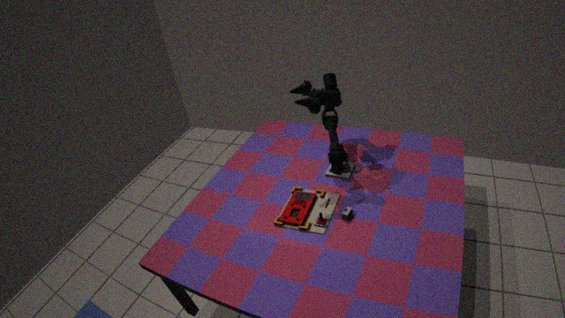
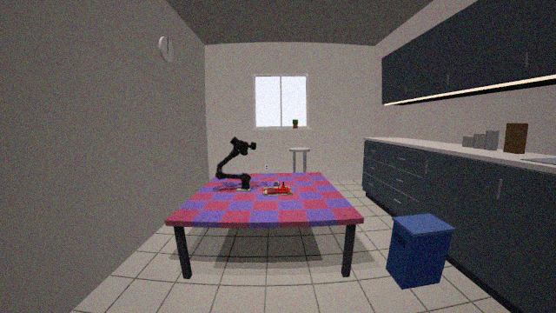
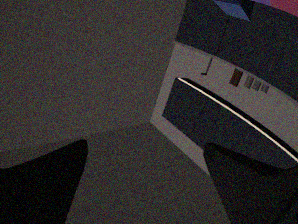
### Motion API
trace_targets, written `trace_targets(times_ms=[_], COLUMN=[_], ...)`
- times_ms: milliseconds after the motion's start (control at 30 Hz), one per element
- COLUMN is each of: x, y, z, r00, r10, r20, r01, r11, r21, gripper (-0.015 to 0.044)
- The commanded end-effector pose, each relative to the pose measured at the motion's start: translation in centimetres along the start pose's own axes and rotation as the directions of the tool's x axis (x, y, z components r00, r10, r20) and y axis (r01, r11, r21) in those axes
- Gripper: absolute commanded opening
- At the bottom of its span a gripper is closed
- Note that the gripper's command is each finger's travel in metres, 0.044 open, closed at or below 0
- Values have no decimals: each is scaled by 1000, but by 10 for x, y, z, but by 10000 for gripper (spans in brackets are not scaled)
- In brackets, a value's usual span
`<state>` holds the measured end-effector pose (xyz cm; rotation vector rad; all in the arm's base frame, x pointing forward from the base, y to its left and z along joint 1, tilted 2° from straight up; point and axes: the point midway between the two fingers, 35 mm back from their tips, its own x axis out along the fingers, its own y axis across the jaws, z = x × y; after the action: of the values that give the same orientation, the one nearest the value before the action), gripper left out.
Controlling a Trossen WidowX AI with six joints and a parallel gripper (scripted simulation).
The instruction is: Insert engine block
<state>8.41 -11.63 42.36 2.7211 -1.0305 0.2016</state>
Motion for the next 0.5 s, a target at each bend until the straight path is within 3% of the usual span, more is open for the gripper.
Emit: trace_targets(times_ms=[0, 467], x=[0, 10], y=[0, -75], z=[0, -24], r00=[1000, 979], r10=[0, -200], r20=[0, -45], r01=[0, 177], r11=[1000, 935], r21=[0, -306], gripper=[426, 440])
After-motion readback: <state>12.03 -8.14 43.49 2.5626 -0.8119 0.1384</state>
